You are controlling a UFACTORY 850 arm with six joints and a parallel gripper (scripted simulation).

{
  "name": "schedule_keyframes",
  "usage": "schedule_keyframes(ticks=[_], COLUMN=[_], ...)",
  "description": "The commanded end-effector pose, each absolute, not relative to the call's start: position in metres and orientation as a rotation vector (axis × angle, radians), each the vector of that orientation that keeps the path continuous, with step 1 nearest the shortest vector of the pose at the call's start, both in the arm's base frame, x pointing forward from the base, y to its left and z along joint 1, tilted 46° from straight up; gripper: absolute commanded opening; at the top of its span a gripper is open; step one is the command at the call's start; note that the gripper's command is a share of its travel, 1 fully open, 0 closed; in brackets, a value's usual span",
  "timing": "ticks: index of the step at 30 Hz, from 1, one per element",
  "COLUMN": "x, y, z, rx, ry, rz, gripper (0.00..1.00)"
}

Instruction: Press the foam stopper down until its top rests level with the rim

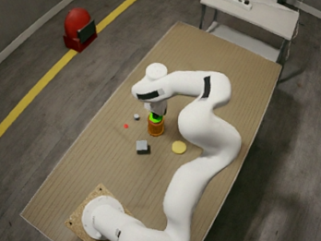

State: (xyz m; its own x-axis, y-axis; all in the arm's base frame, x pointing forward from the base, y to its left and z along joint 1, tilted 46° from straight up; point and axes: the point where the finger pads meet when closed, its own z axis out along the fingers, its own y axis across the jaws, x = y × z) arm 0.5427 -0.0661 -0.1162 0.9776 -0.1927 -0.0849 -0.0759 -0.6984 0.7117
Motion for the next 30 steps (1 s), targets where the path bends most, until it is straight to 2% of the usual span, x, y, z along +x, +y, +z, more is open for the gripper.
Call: schedule_keyframes(ticks=[1,30], x=[0.544,0.550], y=[-0.065,-0.044], z=[-0.115,-0.094], rx=[2.344,2.344], ry=[-0.187,-0.187], rz=[-0.193,-0.193], gripper=[0.00,0.00])
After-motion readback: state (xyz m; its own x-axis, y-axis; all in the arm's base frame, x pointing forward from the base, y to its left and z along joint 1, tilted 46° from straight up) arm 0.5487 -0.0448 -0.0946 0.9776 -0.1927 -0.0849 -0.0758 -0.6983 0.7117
